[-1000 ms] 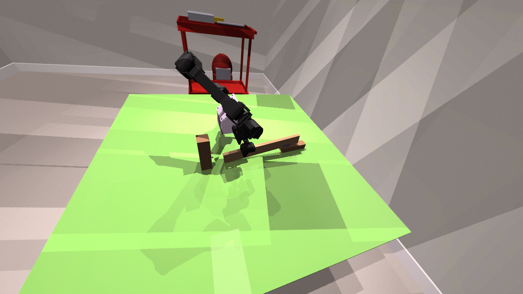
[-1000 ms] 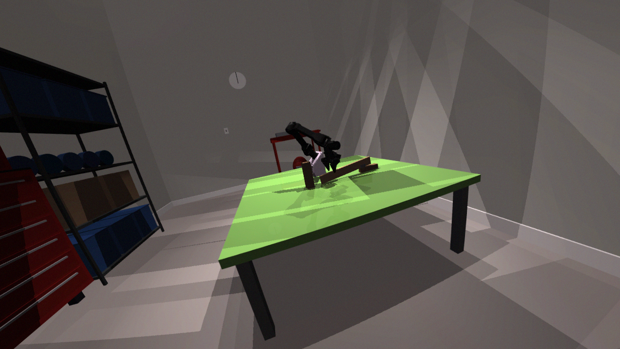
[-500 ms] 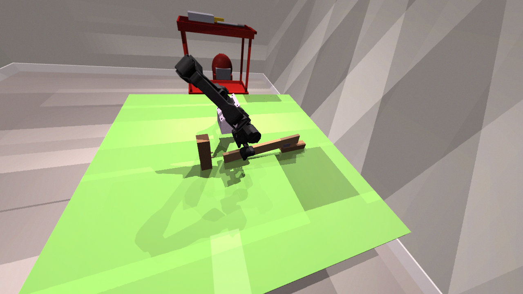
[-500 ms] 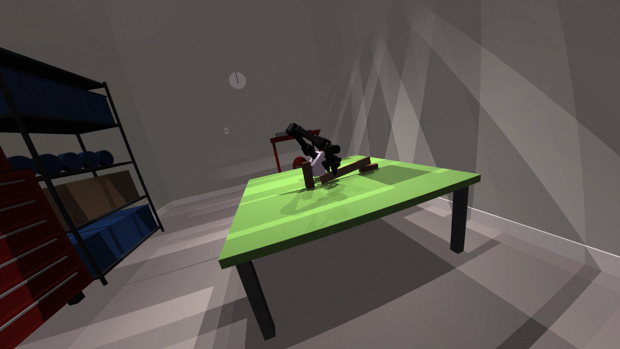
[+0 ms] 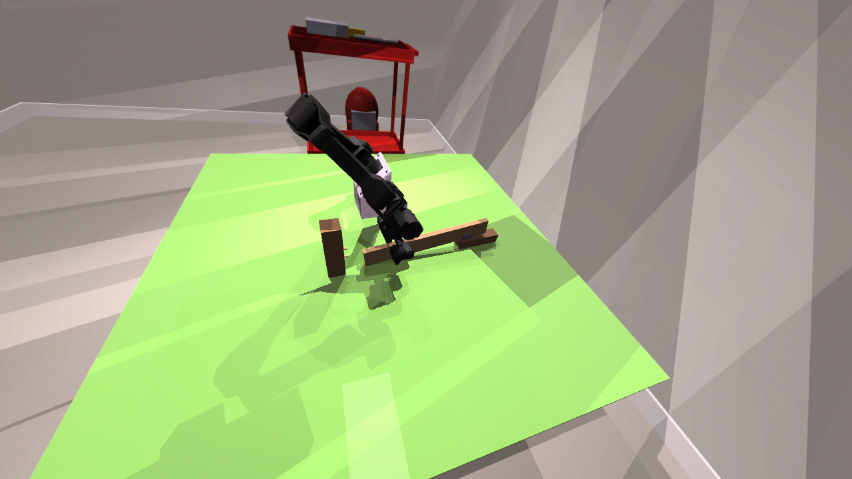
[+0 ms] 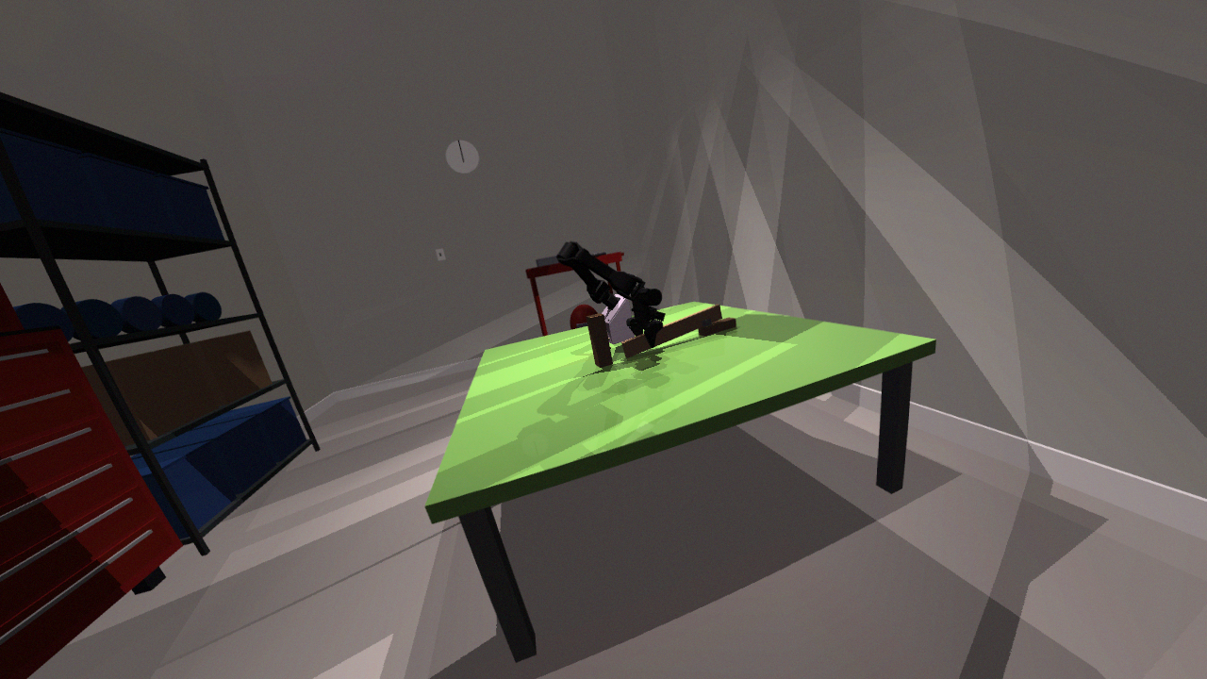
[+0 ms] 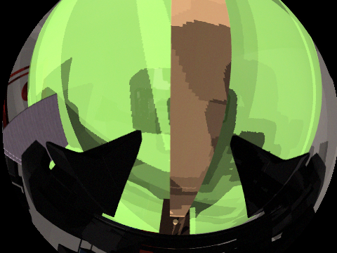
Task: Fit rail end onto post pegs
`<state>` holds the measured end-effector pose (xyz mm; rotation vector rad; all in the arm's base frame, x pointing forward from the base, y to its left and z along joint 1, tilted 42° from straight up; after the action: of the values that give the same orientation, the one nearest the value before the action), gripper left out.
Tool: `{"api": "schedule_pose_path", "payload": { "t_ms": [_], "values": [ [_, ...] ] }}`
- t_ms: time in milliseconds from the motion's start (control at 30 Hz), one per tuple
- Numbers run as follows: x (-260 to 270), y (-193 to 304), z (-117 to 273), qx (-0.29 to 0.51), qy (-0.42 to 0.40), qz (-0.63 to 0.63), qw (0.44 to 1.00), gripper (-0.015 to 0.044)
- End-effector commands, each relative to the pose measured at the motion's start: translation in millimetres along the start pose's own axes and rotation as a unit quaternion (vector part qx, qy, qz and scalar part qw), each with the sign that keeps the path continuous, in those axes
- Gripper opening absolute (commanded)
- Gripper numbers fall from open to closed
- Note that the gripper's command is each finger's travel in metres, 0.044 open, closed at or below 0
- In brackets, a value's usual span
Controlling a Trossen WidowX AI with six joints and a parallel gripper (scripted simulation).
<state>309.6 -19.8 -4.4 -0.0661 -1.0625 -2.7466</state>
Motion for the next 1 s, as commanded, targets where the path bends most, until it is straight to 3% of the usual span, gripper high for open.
{"api": "schedule_pose_path", "payload": {
  "t_ms": [0,333,600,967],
  "values": [
    [2.5,-2.2,-3.3,0.001,-0.004,0.006,1.000,0.0335],
    [2.5,-2.2,-3.3,0.001,-0.004,0.006,1.000,0.0072],
    [2.5,-2.2,-3.3,0.001,-0.004,0.006,1.000,0.0000],
    [2.5,-2.2,-3.3,0.001,-0.004,0.006,1.000,0.0000]
  ]
}}
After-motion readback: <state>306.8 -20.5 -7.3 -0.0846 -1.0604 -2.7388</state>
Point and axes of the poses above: the point midway between the two fingers, 35 mm back from their tips, its own z axis back along the fingers, its own x axis across the jaws, y = z × x, the point moved 8 cm from there along z, back along the fingers, and after that the axes turned 11 degrees about z, right-handed, at the moved point
